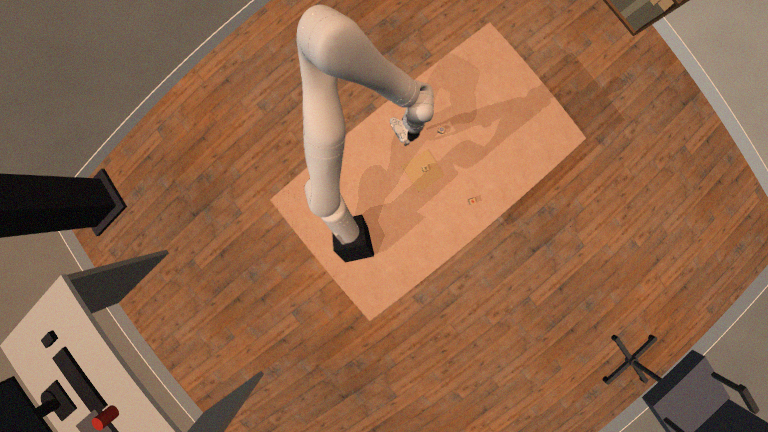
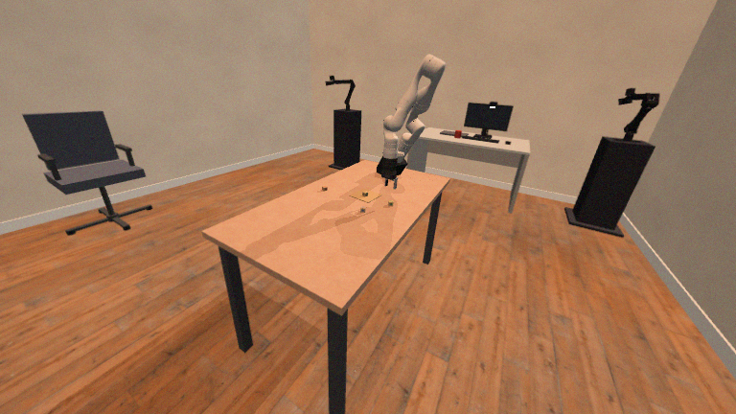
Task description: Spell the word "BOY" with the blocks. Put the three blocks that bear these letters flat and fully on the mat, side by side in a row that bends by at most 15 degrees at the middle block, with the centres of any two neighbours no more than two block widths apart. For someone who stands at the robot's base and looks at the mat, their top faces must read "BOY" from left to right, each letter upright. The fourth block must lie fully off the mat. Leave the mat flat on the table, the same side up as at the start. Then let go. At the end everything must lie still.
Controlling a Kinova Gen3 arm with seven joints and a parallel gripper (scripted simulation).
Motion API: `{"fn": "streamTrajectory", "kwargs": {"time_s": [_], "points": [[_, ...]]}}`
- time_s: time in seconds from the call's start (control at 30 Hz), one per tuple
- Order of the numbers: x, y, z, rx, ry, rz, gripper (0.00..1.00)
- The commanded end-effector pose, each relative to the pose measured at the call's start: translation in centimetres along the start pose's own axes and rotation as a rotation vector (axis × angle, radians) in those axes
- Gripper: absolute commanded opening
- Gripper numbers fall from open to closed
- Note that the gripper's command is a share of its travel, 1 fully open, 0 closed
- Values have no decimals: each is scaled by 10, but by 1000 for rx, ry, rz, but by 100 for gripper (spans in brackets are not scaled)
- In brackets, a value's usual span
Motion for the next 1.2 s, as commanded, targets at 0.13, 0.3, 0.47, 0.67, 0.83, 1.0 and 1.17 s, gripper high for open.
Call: {"fn": "streamTrajectory", "kwargs": {"time_s": [0.13, 0.3, 0.47, 0.67, 0.83, 1.0, 1.17], "points": [[7, 2, 3, 0, -1, 169, 100], [9, 3, 3, -2, -2, 251, 100], [11, 6, 4, -5, -3, 377, 100], [14, 9, 5, -8, -4, 510, 100], [16, 11, 6, -10, -4, 570, 100], [17, 14, 6, -13, -4, 658, 100], [19, 16, 7, -15, -4, 732, 100]]}}
Point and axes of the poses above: the point where the finger pads meet when closed, its own z axis out along the fingers, its own x axis across the jaws, y = z × x, the point moved 1 cm from there along -z, back along the fingers, and after that the axes turned 2 degrees about -z, right-handed, at the moved point
